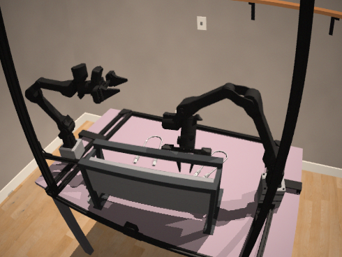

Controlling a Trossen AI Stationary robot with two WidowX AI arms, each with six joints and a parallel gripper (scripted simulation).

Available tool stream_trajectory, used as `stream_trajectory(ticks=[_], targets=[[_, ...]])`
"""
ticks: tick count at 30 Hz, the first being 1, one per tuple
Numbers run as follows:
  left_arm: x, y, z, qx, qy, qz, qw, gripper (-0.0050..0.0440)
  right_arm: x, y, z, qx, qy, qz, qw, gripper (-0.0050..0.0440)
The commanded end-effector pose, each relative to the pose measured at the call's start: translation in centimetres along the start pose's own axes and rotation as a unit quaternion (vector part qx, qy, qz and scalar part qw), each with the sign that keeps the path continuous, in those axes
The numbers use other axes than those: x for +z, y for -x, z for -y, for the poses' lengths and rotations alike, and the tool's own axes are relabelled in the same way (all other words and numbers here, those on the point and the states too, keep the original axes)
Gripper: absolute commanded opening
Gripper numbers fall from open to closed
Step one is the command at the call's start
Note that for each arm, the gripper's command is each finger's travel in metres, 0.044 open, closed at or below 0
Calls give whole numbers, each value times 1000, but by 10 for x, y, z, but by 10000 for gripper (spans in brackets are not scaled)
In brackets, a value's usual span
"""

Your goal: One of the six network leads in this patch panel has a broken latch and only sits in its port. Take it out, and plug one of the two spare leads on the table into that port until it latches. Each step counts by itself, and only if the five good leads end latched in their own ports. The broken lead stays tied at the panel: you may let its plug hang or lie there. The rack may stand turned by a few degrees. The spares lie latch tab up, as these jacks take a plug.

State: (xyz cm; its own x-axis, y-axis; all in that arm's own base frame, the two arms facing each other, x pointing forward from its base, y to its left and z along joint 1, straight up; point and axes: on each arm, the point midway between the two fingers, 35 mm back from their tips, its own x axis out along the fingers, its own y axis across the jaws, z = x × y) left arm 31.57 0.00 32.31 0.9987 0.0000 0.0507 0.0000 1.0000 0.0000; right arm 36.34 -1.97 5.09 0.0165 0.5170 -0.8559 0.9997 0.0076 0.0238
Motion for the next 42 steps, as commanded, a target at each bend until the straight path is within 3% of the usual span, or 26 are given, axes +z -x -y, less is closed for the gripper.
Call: stream_trajectory(ticks=[1, 11, 12, 28, 29, 42], targets=[[0, 0, 0, 0, 0, 0, 1000, 440, -2, 6, 2, -4, 2, 2, 1000, 176], [0, 0, 0, 0, 0, 0, 1000, 440, -2, 6, 2, -4, 2, 2, 1000, 176], [0, 0, 0, 0, 0, 0, 1000, 440, 48, 37, 7, -2, 1, -1, 1000, 176], [0, 0, 0, 0, 0, 0, 1000, 440, 48, 37, 7, -2, 1, -1, 1000, 176], [0, 0, 0, 0, 0, 0, 1000, 440, 75, 53, 10, 2, 2, 0, 1000, 176], [0, 0, 0, 0, 0, 0, 1000, 440, 75, 53, 10, 2, 2, 0, 1000, 176]])
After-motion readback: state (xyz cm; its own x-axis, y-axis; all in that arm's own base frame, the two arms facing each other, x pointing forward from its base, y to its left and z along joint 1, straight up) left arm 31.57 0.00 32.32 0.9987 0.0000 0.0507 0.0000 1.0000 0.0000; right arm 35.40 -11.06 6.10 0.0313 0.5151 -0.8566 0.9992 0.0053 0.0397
